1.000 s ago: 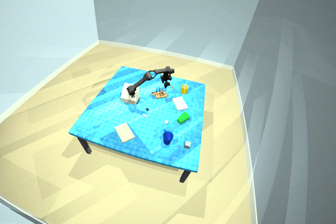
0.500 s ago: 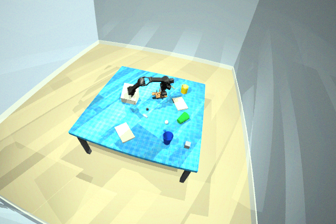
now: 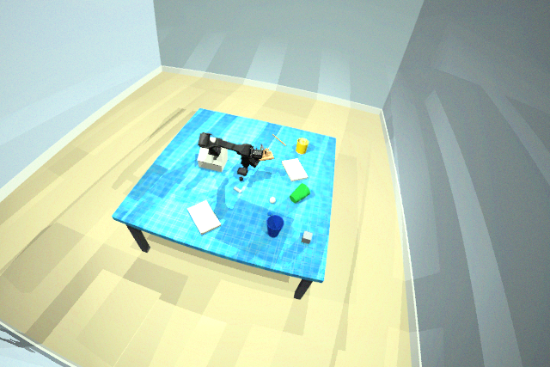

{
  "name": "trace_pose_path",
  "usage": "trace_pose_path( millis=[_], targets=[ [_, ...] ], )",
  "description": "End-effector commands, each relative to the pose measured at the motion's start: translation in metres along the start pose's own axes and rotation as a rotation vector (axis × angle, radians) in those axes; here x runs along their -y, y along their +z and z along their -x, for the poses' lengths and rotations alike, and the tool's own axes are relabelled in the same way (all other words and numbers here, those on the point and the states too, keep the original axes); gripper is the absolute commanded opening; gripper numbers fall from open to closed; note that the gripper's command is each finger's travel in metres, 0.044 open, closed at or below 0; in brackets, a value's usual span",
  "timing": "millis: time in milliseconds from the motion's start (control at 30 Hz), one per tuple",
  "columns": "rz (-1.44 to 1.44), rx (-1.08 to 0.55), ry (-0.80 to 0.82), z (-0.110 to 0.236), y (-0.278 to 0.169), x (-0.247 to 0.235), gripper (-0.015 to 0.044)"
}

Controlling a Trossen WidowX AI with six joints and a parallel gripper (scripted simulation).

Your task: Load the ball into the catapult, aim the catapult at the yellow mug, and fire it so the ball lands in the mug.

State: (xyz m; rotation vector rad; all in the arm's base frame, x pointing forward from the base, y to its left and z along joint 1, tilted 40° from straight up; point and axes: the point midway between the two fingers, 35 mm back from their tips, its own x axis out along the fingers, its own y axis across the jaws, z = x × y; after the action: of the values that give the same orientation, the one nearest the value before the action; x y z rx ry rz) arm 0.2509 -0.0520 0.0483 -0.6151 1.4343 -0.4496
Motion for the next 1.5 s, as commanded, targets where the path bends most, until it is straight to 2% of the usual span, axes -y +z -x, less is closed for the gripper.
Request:
trace_pose_path(
  millis=[0, 200, 300, 1267, 1467],
  targets=[
    [-0.024, -0.003, -0.016, -0.009, -0.02, 0.009, 0.03],
    [-0.024, -0.003, -0.016, -0.01, -0.027, 0.008, 0.03],
    [-0.024, -0.003, -0.016, -0.023, -0.027, 0.009, 0.03],
    [-0.024, -0.004, -0.018, -0.063, -0.027, 0.009, 0.03],
    [-0.024, -0.004, -0.018, -0.063, -0.027, 0.009, 0.0143]
  ],
)
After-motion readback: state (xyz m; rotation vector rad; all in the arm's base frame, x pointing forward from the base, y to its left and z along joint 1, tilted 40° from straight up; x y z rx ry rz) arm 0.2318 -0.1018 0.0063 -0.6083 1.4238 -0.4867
